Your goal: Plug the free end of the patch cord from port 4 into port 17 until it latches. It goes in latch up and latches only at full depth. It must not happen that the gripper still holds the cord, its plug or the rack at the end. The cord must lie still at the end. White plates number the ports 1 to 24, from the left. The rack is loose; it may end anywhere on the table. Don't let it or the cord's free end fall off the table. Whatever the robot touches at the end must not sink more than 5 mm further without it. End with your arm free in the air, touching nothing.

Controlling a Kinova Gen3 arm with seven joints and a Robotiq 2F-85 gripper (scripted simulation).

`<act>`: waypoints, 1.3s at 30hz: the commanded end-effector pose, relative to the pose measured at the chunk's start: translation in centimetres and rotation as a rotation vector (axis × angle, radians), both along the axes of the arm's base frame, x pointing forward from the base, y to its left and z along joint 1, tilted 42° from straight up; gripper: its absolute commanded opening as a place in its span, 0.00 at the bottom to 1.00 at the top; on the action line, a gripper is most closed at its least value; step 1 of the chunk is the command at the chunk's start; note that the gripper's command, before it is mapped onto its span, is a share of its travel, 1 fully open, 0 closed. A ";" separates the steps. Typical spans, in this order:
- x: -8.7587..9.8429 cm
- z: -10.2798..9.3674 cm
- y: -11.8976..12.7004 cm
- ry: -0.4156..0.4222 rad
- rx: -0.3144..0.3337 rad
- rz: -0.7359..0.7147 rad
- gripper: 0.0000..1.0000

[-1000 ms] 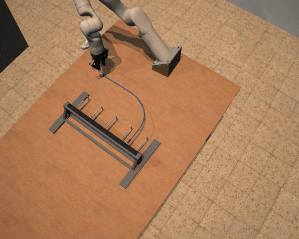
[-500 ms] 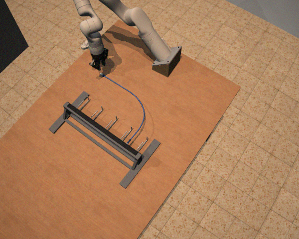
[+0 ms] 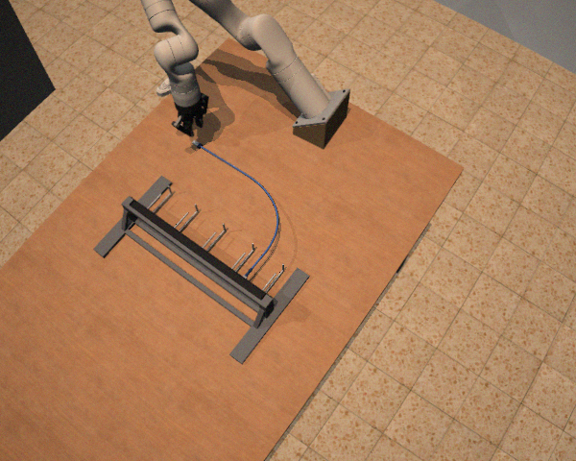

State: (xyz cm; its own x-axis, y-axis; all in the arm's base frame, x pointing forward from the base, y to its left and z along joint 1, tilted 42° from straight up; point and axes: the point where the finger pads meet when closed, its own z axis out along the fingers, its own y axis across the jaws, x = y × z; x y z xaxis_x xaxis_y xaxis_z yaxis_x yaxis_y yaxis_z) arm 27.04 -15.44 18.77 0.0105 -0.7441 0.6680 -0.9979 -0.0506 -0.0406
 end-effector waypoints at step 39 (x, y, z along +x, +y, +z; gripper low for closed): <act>0.4 -4.5 -4.0 0.001 -0.001 0.000 0.37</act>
State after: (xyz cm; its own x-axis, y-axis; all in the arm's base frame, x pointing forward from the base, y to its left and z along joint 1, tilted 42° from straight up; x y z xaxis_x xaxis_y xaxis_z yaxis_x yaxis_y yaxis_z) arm 27.62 -19.31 14.50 0.0085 -0.7437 0.6685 -0.9975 -0.0528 -0.0461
